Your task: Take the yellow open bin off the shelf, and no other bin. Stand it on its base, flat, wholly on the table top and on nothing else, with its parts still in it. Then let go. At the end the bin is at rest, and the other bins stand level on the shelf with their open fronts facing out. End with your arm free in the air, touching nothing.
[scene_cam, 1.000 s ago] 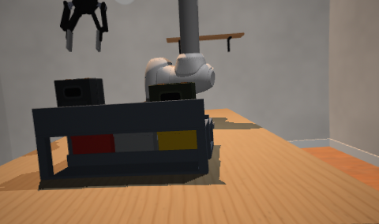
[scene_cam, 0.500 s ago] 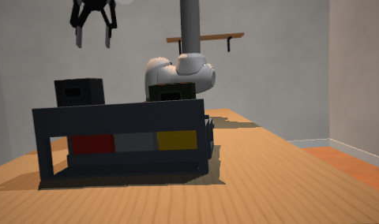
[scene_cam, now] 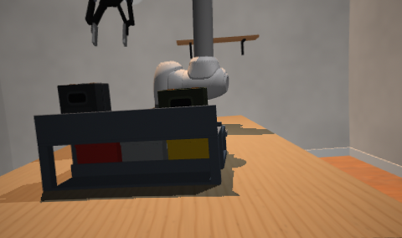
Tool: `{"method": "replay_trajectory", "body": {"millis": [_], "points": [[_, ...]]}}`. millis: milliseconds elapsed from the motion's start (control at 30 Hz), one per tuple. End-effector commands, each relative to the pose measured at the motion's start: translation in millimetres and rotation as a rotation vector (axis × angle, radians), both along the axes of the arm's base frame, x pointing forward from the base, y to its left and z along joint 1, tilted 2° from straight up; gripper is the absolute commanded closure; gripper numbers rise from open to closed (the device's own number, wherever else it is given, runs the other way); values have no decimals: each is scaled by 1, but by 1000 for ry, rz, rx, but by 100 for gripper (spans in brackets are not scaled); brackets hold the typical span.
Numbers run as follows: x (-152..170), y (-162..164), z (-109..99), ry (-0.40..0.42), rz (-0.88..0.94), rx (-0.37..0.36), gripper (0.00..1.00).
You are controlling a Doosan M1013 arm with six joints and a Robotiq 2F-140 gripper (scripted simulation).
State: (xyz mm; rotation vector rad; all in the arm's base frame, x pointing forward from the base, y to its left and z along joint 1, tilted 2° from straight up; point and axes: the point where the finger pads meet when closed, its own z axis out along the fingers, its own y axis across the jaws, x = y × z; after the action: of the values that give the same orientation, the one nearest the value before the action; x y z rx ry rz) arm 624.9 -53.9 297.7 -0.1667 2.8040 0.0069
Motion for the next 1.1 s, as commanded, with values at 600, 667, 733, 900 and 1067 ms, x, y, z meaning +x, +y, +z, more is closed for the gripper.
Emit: {"method": "replay_trajectory", "body": {"millis": [600,667,733,900,1067], "points": [[-16,71,31,0,-1,1,43],[-20,89,39,0,-1,1,43],[-20,89,39,0,-1,1,43],[-20,89,39,0,-1,1,43],[-20,89,39,0,-1,1,43]]}}
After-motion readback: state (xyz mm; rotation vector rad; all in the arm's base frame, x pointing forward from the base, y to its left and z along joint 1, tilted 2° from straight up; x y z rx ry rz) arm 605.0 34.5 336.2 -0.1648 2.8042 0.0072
